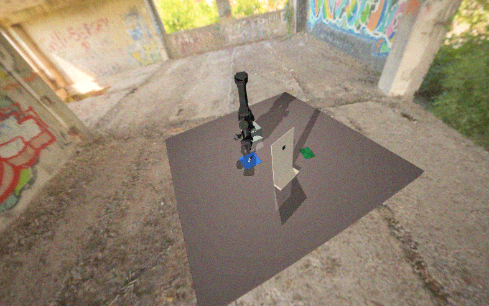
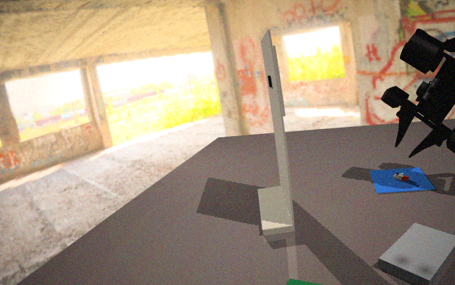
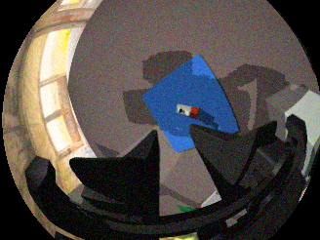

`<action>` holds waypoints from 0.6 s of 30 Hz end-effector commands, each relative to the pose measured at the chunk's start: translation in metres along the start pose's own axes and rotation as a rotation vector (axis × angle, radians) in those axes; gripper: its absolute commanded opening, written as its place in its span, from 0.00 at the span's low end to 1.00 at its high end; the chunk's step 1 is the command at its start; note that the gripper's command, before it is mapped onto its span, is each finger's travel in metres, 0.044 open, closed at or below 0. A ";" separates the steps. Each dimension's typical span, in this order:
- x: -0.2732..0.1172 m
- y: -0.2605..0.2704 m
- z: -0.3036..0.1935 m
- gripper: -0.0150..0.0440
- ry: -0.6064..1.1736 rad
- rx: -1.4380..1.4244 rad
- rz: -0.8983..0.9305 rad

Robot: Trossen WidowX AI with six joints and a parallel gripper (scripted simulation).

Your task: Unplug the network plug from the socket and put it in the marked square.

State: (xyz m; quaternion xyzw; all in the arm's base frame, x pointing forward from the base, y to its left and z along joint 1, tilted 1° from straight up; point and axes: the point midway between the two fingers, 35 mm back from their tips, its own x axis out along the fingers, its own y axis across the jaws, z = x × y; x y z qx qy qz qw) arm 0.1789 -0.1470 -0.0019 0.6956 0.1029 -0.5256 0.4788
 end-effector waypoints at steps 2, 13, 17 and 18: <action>-0.005 0.008 0.000 0.52 -0.003 0.004 0.014; -0.015 0.014 0.000 0.52 -0.003 0.004 0.014; -0.018 0.016 0.000 0.52 -0.003 0.005 0.014; -0.019 0.017 0.001 0.52 -0.003 0.005 0.014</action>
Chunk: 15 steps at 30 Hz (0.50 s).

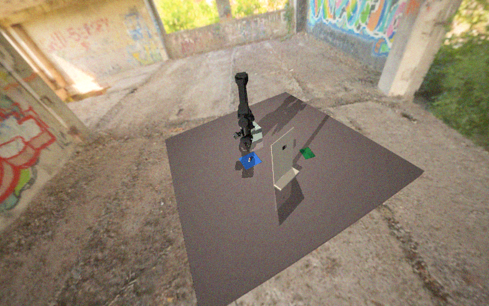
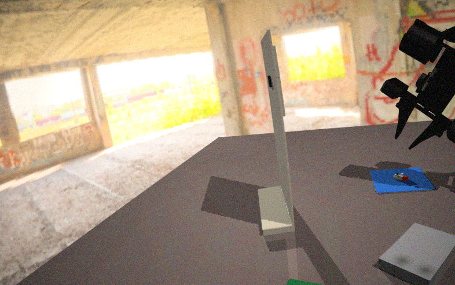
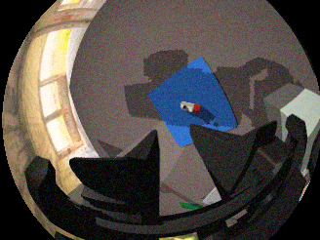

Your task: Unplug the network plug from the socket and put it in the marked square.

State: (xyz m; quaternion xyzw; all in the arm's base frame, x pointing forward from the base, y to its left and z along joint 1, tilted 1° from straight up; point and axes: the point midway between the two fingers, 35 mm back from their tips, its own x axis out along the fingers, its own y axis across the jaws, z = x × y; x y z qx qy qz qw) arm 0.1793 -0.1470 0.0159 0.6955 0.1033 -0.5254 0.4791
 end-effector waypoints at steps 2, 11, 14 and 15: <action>-0.006 0.008 0.001 0.52 -0.004 0.006 0.014; -0.015 0.011 0.001 0.52 -0.004 0.006 0.014; -0.018 0.013 0.001 0.52 -0.004 0.006 0.014; -0.019 0.013 0.001 0.52 -0.004 0.006 0.014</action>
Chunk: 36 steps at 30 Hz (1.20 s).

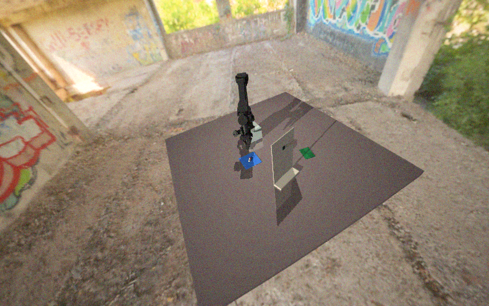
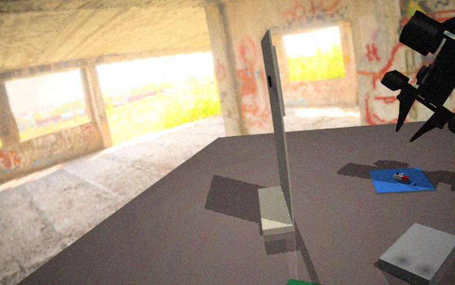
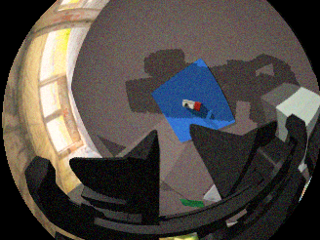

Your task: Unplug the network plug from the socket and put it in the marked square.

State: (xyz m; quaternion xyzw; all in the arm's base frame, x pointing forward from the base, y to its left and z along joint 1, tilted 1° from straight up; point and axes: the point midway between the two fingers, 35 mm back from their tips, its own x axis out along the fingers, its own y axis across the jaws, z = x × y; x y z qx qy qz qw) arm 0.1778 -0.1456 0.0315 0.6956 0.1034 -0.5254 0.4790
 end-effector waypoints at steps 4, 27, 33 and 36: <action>-0.009 0.007 0.001 0.52 -0.004 0.006 0.014; -0.032 0.017 0.000 0.52 -0.001 0.001 0.001; -0.046 0.030 0.000 0.52 -0.002 0.002 0.004; -0.054 0.036 0.000 0.52 -0.002 0.003 0.006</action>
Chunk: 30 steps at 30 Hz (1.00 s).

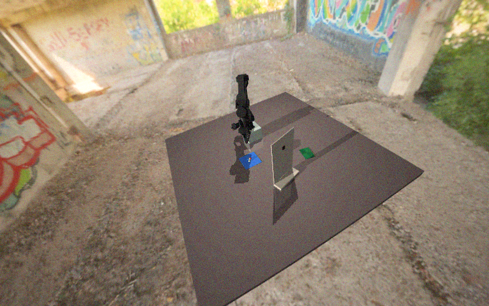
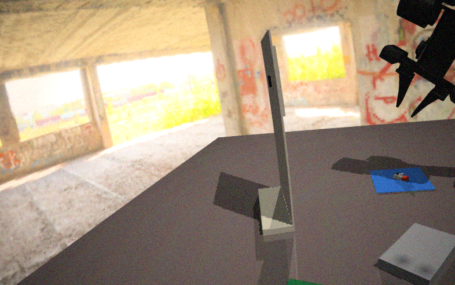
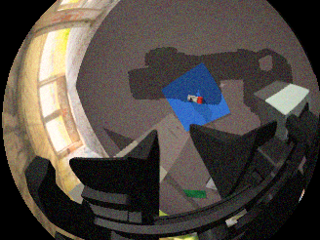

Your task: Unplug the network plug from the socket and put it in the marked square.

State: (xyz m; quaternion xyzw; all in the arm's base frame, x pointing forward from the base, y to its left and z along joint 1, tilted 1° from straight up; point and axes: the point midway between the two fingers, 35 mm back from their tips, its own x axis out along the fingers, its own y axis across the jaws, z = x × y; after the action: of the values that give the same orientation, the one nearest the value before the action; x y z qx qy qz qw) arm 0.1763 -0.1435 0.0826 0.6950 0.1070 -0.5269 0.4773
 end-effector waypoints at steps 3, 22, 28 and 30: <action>-0.018 0.016 0.000 0.52 -0.003 0.005 0.015; -0.069 0.041 0.001 0.52 -0.005 0.008 0.022; -0.069 0.041 0.001 0.70 -0.005 0.008 0.022; -0.069 0.041 0.001 0.79 -0.005 0.008 0.022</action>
State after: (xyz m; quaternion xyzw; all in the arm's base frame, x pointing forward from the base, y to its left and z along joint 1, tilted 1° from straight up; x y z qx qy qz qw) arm 0.1736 -0.1406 0.1596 0.6960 0.1010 -0.5240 0.4805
